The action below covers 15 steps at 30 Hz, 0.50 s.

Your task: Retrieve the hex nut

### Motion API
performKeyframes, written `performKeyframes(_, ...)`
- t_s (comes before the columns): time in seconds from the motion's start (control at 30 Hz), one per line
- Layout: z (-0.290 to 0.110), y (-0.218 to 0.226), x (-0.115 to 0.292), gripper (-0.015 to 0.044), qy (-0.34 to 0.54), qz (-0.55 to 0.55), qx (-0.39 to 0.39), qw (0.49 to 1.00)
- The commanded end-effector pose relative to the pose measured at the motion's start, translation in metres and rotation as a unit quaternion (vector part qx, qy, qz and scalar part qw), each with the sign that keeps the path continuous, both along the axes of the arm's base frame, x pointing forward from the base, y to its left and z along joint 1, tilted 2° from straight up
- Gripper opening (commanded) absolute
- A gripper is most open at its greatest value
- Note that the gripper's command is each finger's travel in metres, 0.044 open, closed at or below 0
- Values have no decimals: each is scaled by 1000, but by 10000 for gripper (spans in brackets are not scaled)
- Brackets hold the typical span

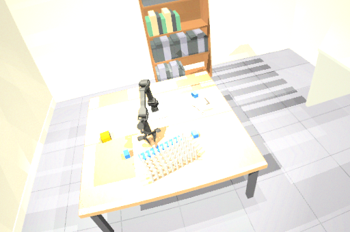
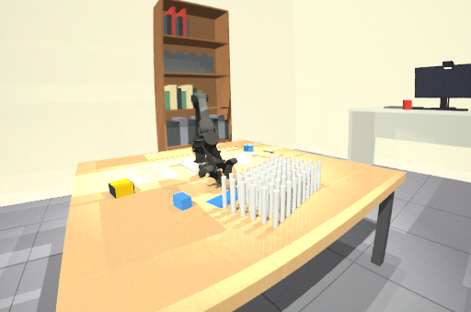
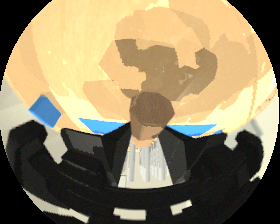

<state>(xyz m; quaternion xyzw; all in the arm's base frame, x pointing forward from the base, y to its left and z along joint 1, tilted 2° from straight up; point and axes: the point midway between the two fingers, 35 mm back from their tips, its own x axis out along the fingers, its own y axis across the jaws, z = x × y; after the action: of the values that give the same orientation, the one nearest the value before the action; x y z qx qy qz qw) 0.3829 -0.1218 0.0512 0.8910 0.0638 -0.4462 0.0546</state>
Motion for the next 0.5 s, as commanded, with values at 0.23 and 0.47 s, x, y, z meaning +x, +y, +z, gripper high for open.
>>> performKeyframes(0.23,0,-1,-9,0,-1,1,0,1000)
performKeyframes(0.47,0,-2,-14,0,-1,1,0,1000)
